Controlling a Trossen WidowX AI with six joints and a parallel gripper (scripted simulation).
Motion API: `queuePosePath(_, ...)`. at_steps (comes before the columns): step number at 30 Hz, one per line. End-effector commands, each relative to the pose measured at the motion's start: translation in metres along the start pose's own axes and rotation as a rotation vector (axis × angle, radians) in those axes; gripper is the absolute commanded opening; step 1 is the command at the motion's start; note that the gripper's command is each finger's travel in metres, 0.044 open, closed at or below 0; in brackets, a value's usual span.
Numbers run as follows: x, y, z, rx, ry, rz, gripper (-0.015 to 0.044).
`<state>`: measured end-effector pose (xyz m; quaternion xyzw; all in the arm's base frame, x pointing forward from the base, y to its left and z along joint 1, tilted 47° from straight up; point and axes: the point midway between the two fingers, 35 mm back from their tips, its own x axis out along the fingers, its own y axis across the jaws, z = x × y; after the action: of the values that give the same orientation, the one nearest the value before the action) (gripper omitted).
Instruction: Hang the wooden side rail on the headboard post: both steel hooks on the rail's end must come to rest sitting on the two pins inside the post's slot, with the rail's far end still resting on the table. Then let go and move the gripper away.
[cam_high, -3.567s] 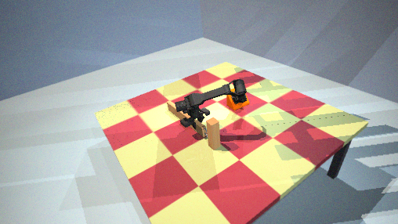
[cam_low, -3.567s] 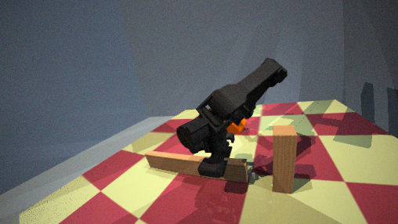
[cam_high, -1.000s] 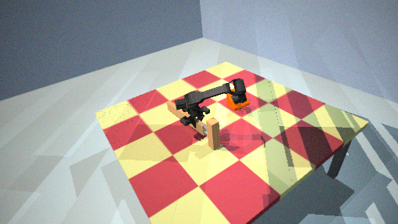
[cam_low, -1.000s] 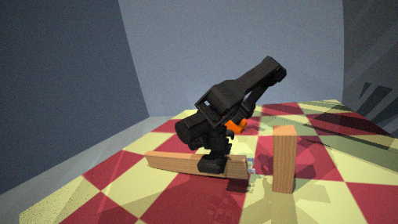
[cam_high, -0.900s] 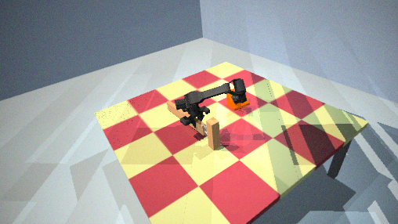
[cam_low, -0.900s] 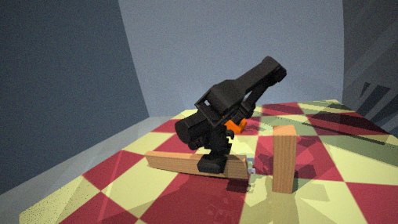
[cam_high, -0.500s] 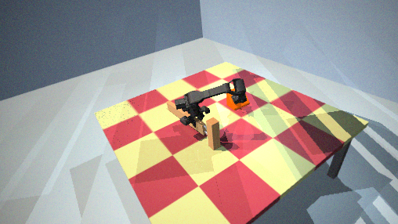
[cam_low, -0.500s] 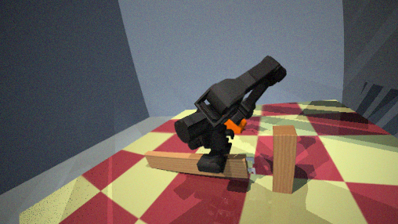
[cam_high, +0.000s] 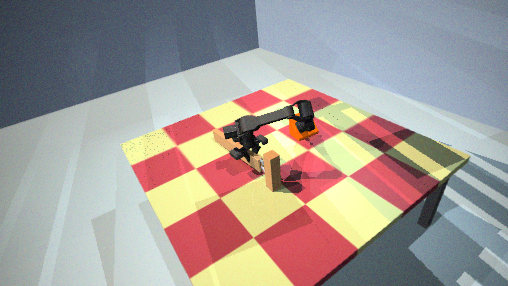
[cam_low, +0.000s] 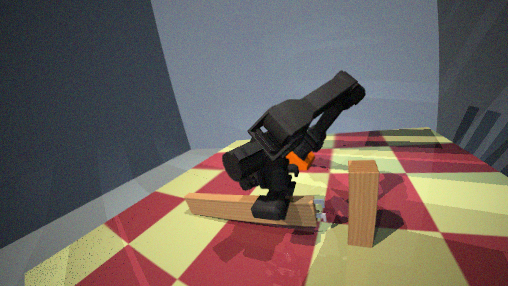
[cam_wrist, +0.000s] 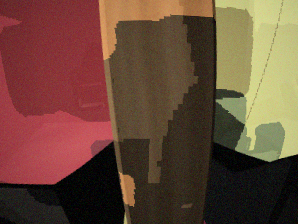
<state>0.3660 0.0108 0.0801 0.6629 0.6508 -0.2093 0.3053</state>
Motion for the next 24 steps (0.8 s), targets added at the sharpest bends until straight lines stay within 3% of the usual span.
queuePosePath(1, -0.0057, 0.0022, 0.0020, -0.010, -0.010, 0.012, 0.0000)
queuePosePath(24, -0.0088, 0.0024, 0.0018, -0.010, -0.010, 0.012, 0.0000)
